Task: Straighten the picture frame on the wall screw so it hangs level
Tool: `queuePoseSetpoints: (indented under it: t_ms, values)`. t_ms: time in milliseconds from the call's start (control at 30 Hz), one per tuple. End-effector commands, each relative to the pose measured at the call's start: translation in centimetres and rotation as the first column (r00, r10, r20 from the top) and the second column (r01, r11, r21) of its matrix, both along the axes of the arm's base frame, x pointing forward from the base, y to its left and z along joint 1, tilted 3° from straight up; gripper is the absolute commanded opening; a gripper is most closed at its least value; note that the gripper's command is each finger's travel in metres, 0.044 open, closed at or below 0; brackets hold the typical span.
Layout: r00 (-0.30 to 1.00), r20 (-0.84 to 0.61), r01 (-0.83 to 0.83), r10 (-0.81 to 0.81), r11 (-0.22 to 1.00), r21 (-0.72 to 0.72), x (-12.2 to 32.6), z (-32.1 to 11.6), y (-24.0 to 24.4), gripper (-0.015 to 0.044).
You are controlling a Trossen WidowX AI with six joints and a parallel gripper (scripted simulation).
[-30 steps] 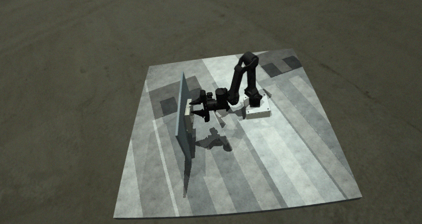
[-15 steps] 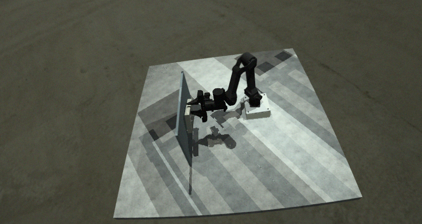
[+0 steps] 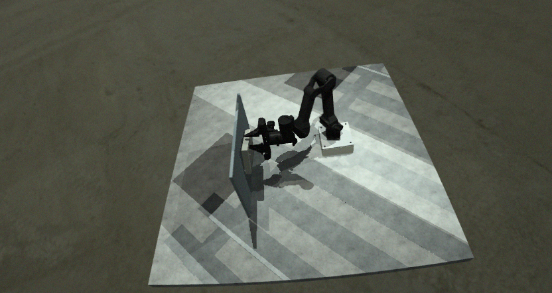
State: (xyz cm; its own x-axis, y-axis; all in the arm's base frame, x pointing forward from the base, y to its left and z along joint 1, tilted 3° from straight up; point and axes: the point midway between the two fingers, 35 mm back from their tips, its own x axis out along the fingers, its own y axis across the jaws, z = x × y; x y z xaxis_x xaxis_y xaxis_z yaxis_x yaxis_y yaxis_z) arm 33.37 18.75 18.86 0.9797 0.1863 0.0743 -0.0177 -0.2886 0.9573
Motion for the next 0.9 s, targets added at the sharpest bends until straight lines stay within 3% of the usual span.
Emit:
queuePoseSetpoints:
  t_ms: [0,333,867]
  values:
    - [1.000,-0.002,-0.004,0.004,1.000,0.003,0.01,-0.02,0.06,0.0260]
    - [1.000,-0.002,-0.004,0.004,1.000,0.003,0.02,-0.03,0.10,0.0260]
    - [1.000,-0.002,-0.004,0.004,1.000,0.003,0.02,-0.03,0.10,0.0153]
